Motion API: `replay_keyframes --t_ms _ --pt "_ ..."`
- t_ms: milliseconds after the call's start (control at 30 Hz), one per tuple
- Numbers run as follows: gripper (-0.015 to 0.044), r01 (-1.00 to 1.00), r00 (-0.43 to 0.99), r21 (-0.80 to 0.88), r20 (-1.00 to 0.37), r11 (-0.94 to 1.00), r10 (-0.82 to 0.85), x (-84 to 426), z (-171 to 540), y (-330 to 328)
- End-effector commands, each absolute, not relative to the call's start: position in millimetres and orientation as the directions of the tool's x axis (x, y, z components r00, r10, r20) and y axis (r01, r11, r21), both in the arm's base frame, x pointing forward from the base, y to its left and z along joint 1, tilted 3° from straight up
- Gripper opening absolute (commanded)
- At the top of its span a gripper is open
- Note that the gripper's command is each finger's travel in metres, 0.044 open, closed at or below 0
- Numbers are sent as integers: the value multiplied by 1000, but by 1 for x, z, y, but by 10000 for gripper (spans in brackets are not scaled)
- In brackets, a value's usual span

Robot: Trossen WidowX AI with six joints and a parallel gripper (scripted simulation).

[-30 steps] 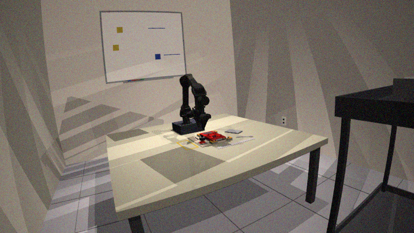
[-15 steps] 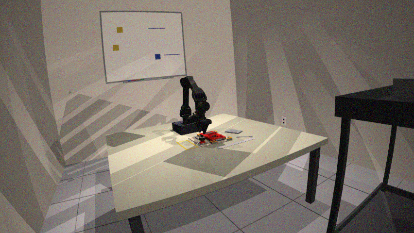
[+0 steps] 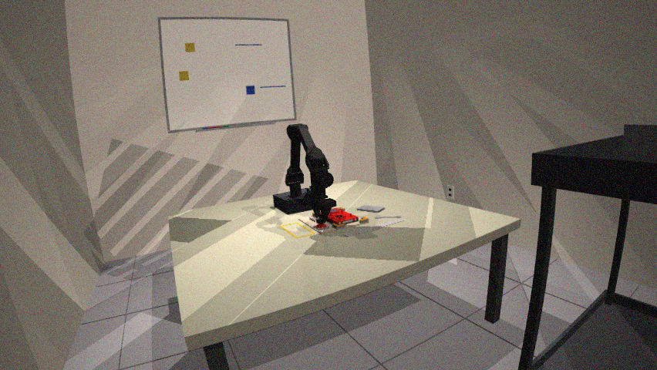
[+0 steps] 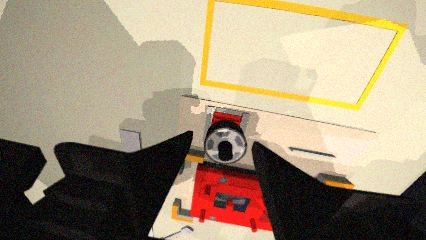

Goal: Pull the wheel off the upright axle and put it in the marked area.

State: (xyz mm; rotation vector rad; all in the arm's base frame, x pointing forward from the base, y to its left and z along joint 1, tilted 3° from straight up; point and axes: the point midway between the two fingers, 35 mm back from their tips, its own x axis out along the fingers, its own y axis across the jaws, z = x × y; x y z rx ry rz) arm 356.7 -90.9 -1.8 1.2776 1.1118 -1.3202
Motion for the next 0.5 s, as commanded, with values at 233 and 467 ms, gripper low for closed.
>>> replay_keyframes --t_ms 233,467 --pt "188 991 2 7 -999 -131 -39 357 -2 -91" --pt "102 991 2 7 -999 -131 -39 357 -2 -91"
